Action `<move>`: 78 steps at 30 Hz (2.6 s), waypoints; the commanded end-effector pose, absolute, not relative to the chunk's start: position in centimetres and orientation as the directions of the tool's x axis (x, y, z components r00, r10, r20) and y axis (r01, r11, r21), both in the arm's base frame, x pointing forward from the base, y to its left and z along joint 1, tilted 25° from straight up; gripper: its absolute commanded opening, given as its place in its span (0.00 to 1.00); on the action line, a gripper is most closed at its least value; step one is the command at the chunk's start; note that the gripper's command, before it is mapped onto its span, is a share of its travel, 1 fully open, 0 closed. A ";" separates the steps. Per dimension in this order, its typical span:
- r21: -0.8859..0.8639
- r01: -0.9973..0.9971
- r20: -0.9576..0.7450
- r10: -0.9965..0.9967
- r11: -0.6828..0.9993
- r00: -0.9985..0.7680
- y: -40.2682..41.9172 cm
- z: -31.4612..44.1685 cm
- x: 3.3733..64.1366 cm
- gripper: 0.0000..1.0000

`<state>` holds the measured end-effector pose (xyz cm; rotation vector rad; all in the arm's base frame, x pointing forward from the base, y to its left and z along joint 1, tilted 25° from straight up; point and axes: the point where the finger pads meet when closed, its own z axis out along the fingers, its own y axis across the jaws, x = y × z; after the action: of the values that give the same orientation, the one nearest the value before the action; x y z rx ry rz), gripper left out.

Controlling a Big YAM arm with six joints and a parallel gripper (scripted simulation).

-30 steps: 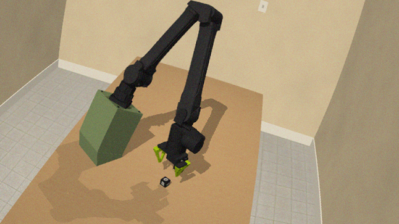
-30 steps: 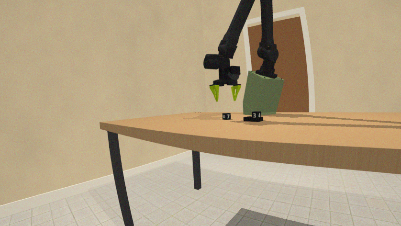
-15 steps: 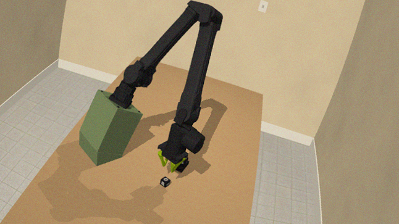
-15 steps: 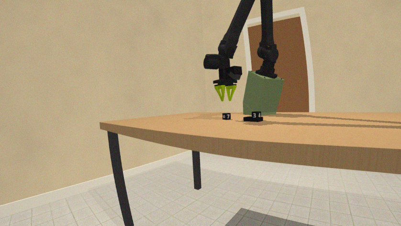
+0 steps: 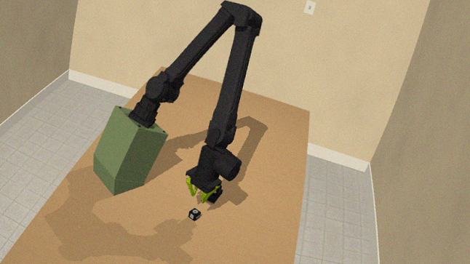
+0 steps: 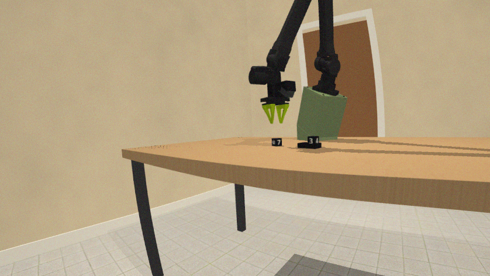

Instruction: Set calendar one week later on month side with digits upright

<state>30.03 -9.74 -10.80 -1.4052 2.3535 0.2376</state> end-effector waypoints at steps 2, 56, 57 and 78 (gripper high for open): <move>-0.082 -0.869 -0.413 -0.810 0.489 -0.417 -10.5 -9.8 30.5 0.44; -0.072 -0.873 -0.412 -0.811 0.482 -0.414 -8.6 -14.5 32.0 0.44; -0.072 -0.873 -0.412 -0.811 0.482 -0.414 -8.6 -14.6 32.0 0.44; -0.065 -0.875 -0.412 -0.811 0.480 -0.414 -8.1 -15.4 31.9 0.44</move>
<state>31.18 -8.25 -15.25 -1.4024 2.3500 0.2327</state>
